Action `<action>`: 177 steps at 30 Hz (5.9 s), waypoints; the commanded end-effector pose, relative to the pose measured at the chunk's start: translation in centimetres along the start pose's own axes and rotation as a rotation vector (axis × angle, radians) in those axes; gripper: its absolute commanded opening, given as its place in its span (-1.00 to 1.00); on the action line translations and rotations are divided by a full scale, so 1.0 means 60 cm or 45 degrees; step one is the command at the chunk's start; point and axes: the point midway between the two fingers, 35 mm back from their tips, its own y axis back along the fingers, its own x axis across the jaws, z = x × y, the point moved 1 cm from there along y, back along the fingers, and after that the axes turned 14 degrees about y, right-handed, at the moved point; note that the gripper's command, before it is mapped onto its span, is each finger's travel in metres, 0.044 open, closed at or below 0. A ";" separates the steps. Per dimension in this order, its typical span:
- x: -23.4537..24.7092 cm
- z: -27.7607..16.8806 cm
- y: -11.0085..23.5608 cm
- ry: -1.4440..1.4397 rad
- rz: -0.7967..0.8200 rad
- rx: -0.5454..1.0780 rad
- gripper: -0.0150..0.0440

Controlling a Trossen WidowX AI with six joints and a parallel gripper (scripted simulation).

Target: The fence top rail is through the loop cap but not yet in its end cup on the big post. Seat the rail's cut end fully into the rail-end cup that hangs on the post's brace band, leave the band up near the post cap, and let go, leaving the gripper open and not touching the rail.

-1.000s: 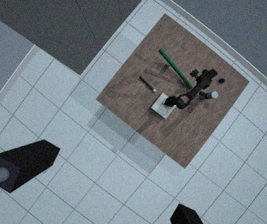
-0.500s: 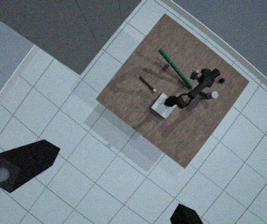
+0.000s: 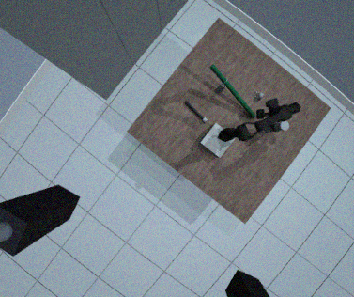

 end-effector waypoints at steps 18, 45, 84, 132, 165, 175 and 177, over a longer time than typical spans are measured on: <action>-0.022 -0.176 0.012 1.419 -0.078 -0.207 1.00; 0.015 -0.202 -0.083 1.419 -0.078 -0.207 1.00; 0.016 -0.186 -0.179 1.419 -0.081 -0.207 1.00; 0.008 -0.168 -0.206 1.278 -0.096 -0.132 -0.49; -0.021 -0.142 -0.223 0.973 -0.125 0.027 -0.49; -0.025 -0.140 -0.224 0.941 -0.128 0.043 -0.49; -0.024 -0.141 -0.224 0.950 -0.128 0.039 -0.49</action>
